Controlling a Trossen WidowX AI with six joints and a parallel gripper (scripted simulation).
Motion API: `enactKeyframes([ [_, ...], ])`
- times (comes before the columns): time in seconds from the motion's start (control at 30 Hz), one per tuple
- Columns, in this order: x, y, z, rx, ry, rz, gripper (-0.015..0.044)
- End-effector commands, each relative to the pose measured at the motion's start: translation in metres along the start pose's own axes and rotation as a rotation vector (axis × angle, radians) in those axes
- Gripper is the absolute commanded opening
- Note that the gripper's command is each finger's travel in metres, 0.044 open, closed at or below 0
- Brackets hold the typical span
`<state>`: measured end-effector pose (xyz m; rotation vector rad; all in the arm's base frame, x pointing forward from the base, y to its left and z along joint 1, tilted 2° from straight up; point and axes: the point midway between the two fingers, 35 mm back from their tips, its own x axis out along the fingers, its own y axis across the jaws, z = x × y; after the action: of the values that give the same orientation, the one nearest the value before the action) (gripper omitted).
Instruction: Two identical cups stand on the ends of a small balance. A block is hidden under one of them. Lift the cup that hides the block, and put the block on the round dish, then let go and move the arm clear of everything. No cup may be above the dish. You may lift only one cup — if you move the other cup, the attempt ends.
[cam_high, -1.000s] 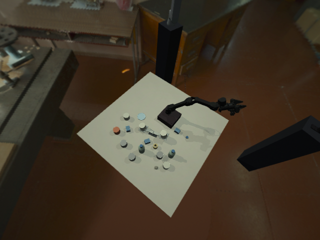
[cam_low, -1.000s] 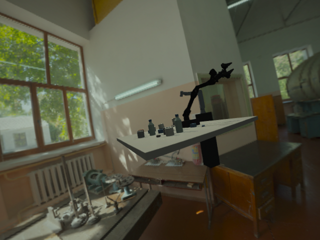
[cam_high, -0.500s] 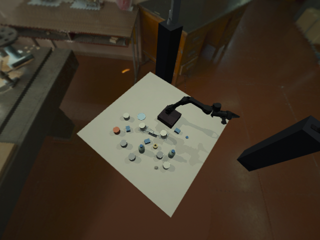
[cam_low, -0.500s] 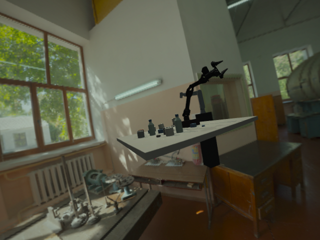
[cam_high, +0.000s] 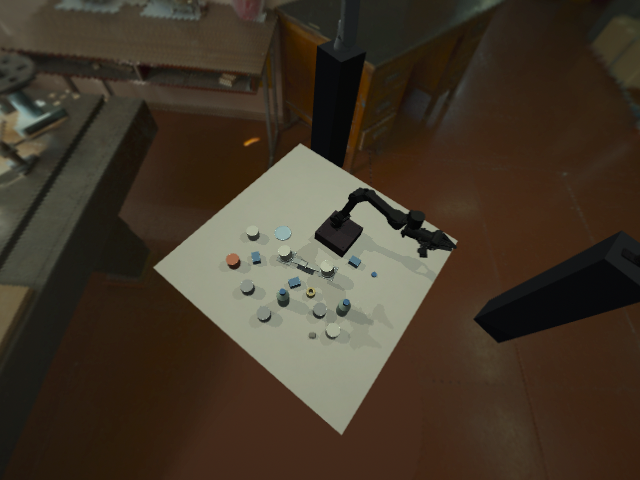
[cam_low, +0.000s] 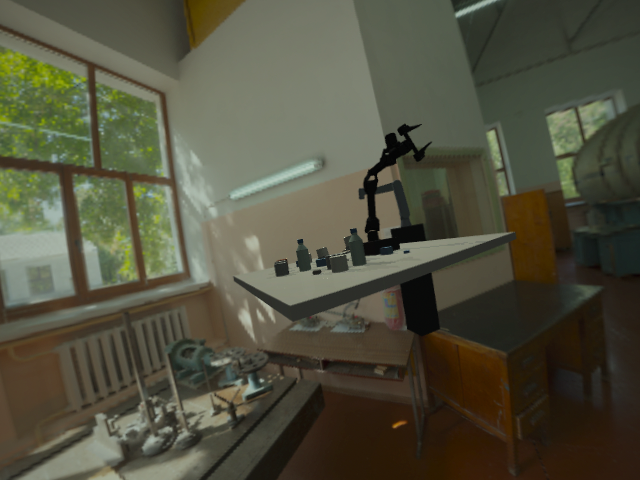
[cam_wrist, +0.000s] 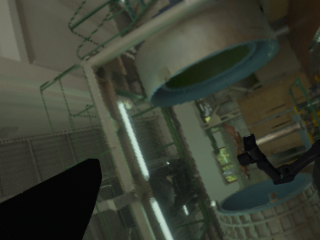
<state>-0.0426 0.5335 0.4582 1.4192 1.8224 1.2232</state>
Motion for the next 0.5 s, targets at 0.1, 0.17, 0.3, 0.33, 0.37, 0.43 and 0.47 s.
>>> enactKeyframes([
  [0.1, -0.037, 0.014, 0.050, -0.132, -0.149, -0.022, 0.0440],
  [0.17, -0.046, 0.018, 0.060, -0.169, -0.179, -0.028, 0.0440],
  [0.3, -0.075, 0.027, 0.088, -0.271, -0.263, -0.052, 0.0440],
  [0.33, -0.083, 0.030, 0.094, -0.297, -0.285, -0.059, 0.0440],
  [0.37, -0.091, 0.032, 0.101, -0.323, -0.307, -0.067, 0.0440],
  [0.43, -0.107, 0.035, 0.113, -0.373, -0.350, -0.085, 0.0440],
  [0.47, -0.115, 0.037, 0.119, -0.398, -0.371, -0.095, 0.0440],
])
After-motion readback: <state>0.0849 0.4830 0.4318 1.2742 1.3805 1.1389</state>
